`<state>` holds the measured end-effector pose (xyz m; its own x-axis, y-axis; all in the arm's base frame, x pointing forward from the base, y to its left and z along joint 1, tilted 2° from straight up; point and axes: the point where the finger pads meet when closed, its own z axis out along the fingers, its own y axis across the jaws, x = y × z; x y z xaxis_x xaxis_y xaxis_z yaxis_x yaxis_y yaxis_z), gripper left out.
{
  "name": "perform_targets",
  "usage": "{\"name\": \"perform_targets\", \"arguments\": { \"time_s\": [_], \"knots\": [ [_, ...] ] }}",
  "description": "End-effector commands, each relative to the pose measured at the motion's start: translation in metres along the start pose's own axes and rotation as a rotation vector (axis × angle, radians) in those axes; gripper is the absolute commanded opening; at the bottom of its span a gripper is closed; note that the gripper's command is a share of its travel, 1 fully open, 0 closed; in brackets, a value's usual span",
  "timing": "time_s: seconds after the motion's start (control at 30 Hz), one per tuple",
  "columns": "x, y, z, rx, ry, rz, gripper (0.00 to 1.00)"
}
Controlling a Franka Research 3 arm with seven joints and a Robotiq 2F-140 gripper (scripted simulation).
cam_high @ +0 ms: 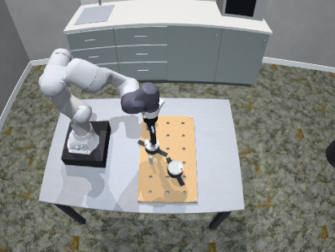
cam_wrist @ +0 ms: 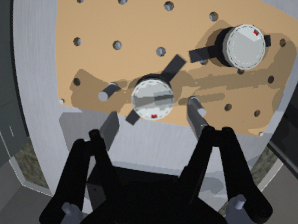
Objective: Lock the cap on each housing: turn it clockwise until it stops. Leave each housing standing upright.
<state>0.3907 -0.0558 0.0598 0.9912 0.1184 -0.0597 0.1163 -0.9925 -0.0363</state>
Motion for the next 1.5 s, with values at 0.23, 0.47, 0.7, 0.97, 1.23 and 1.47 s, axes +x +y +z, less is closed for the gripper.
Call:
{"name": "perform_targets", "arguments": {
  "time_s": [0.23, 0.47, 0.7, 0.97, 1.23, 1.47],
  "knots": [
    [0.0024, -0.0016, -0.0006, -0.03, 0.033, 0.263, 0.78],
    [0.0024, -0.0016, -0.0006, -0.03, 0.033, 0.263, 0.78],
    [0.0024, -0.0016, -0.0006, -0.03, 0.033, 0.263, 0.78],
    [0.0024, -0.0016, -0.0003, -0.03, 0.033, 0.263, 0.78],
    [0.0025, -0.0016, 0.0024, -0.03, 0.033, 0.263, 0.78],
    [0.0025, -0.0015, 0.0059, -0.03, 0.033, 0.263, 0.78]
  ]
}}
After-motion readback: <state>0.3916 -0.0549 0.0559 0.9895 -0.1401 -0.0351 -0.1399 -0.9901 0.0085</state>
